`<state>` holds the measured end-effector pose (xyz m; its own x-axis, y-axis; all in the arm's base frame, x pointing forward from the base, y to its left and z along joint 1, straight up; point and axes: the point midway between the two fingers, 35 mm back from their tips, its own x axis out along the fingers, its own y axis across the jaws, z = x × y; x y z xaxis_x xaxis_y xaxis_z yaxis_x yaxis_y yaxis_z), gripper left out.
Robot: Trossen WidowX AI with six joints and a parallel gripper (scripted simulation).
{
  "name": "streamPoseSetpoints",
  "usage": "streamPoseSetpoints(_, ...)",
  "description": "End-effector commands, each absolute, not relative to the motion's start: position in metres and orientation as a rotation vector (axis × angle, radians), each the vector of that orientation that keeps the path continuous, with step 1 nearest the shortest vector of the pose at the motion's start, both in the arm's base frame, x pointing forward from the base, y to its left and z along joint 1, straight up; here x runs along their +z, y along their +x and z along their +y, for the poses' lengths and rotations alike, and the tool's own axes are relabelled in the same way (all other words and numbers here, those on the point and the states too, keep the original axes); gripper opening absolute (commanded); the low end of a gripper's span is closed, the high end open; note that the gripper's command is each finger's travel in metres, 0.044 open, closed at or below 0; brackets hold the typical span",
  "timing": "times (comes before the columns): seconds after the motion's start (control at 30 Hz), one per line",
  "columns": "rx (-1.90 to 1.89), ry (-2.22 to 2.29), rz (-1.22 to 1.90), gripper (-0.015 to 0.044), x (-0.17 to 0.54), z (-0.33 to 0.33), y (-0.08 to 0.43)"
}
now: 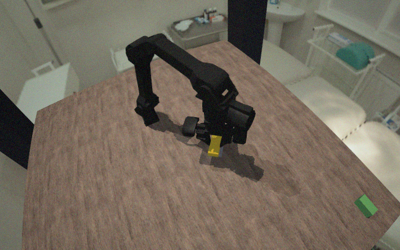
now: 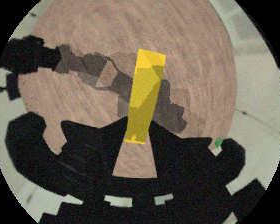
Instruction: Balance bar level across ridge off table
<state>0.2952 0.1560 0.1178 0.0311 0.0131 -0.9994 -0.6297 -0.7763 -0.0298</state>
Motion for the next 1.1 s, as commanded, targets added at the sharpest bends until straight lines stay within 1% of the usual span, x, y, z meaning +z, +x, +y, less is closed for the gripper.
streamPoseSetpoints(0.0, 1.797, -1.843, 0.619, 0.0, 0.1172, 0.1566, 0.2953)
streamPoseSetpoints(1.07, 1.797, -1.843, 0.619, 0.0, 0.1145, 0.1566, 0.2952)
